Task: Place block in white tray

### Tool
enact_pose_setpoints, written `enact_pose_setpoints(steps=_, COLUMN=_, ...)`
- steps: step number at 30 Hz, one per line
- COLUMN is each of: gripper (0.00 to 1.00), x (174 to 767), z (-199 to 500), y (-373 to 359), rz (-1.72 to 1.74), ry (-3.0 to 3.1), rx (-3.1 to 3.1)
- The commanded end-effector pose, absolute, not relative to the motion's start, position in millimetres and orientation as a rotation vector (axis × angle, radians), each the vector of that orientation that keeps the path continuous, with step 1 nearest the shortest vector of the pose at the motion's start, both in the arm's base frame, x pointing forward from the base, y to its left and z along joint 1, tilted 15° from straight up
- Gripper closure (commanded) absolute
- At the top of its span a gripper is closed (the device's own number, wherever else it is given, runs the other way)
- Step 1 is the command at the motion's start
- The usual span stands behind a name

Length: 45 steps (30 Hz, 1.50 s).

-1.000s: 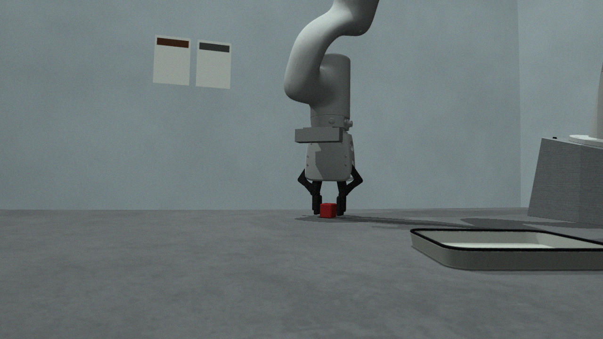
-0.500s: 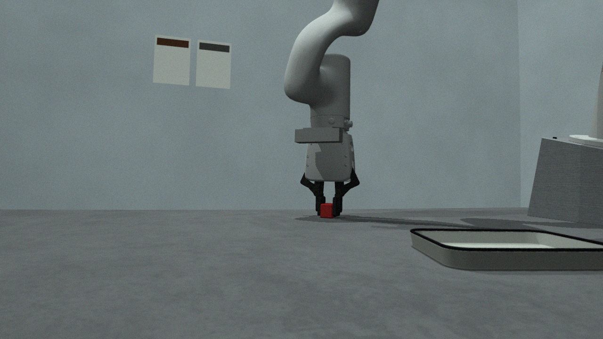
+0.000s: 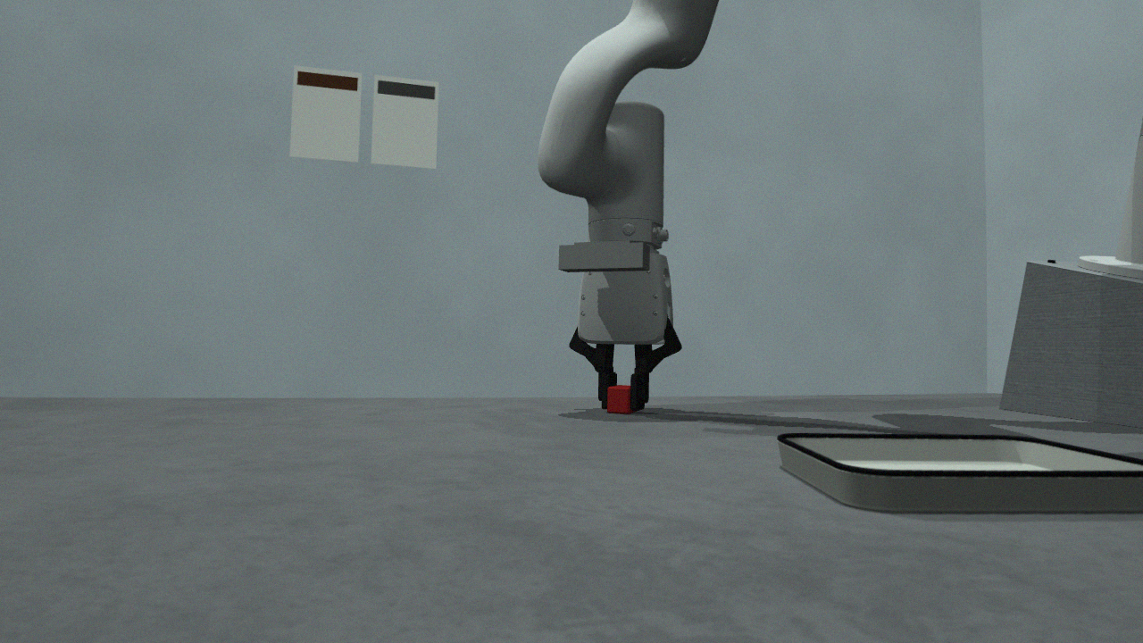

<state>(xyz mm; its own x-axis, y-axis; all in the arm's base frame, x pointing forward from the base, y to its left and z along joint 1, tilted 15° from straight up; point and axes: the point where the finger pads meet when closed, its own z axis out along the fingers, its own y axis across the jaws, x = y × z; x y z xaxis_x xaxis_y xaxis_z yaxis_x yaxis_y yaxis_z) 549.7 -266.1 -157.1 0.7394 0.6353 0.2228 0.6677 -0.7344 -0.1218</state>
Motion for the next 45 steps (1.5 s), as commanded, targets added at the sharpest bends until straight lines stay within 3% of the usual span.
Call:
enact_pose_setpoints(steps=1, gripper=1.0, x=550.7, z=-156.2, y=-266.9, rz=-0.249, ry=-1.04, rx=-2.748)
enact_pose_setpoints(steps=45, gripper=1.0, x=546.4, z=-109.3, y=-278.4, rz=-0.249, ry=-1.04, rx=-2.748)
